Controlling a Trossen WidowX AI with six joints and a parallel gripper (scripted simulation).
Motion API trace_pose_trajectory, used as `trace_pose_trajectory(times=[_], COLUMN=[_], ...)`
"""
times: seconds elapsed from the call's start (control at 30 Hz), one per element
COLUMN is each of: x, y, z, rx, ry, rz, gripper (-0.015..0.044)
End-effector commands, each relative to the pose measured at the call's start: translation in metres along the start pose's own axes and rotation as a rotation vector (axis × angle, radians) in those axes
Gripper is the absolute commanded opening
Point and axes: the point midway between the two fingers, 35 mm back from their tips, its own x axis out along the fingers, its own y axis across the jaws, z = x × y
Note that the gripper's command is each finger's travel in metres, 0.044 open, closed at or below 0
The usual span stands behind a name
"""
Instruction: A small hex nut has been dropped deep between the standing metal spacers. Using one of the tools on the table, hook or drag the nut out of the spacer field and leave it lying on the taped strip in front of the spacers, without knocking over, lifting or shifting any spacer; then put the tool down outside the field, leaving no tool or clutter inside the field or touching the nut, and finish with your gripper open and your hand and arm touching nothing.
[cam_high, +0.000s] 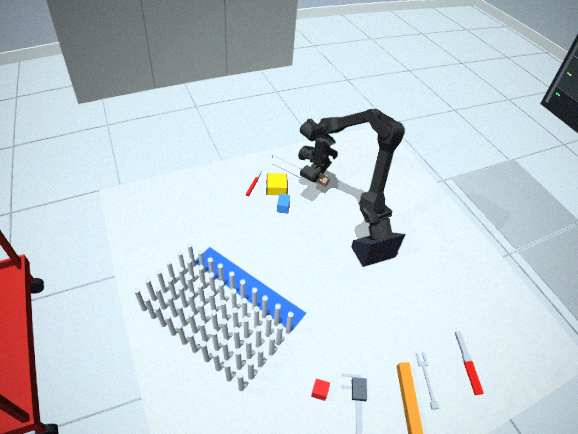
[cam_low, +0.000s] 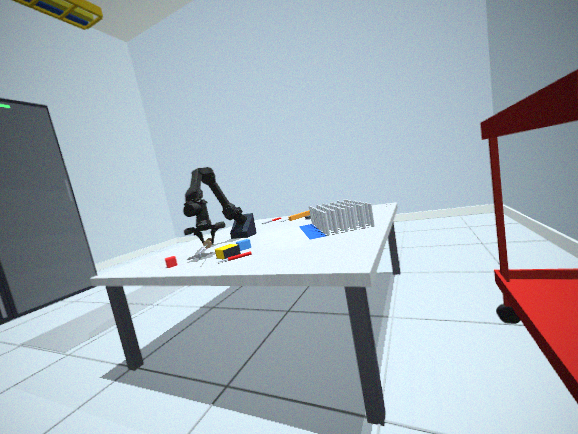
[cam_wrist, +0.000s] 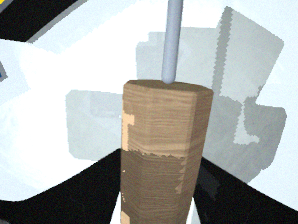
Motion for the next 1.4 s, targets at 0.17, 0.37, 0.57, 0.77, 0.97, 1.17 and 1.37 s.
trace_pose_trajectory(times=[0.17,0.37,0.57,0.77,0.97,1.17,1.37], x=[0.018,0.028,0.038,0.043,0.039,0.039,0.039], y=[0.002,0.002,0.002,0.001,0.000,0.000,0.000], z=[-0.001,-0.002,-0.003,-0.004,-0.003,-0.003,-0.003], rx=[-0.005,-0.003,0.001,0.008,0.012,0.012,0.012], ry=[0.004,0.002,-0.001,-0.008,-0.011,-0.011,-0.011], rz=[0.005,0.002,-0.002,-0.011,-0.015,-0.015,-0.015], gripper=[0.0000,0.0000,0.0000,0.0000,0.0053,0.0210,0.0368])
